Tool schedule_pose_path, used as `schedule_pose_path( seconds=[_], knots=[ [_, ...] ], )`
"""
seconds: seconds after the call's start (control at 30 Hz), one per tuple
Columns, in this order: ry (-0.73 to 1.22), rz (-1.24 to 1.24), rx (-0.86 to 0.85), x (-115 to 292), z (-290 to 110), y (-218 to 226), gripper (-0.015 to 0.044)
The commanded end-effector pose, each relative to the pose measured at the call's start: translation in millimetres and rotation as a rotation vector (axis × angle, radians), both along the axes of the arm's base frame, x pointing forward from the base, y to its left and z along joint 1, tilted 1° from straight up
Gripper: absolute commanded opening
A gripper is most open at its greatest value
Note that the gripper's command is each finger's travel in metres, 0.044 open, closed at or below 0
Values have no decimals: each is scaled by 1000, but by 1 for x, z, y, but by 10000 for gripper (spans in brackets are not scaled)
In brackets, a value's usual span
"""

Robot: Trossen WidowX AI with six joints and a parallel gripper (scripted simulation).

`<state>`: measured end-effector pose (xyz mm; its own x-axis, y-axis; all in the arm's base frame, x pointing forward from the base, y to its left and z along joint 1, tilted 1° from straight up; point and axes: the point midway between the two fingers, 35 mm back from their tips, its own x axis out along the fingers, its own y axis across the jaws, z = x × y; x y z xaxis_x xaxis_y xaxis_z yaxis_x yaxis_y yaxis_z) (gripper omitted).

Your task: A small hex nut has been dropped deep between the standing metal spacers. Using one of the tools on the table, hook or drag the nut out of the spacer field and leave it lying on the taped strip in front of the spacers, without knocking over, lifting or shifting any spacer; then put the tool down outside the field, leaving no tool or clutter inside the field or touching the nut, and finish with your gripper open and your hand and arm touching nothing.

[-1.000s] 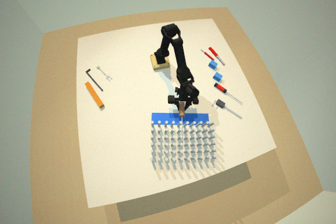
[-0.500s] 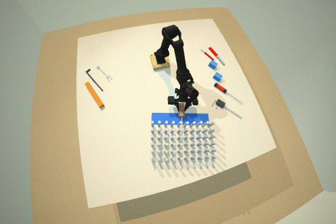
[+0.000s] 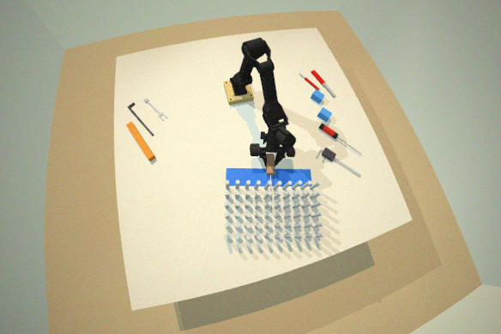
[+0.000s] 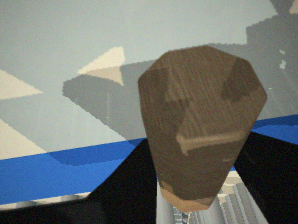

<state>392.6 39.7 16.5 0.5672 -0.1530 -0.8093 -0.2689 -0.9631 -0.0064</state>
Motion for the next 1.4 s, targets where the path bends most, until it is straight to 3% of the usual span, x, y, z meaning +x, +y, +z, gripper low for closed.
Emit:
schedule_pose_path(
  seconds=[0.0, 1.37],
  knots=[
    [0, 3, 1, -3, 0, 1, 0],
    [3, 0, 1, -29, -1, 7, 0]
  ],
)
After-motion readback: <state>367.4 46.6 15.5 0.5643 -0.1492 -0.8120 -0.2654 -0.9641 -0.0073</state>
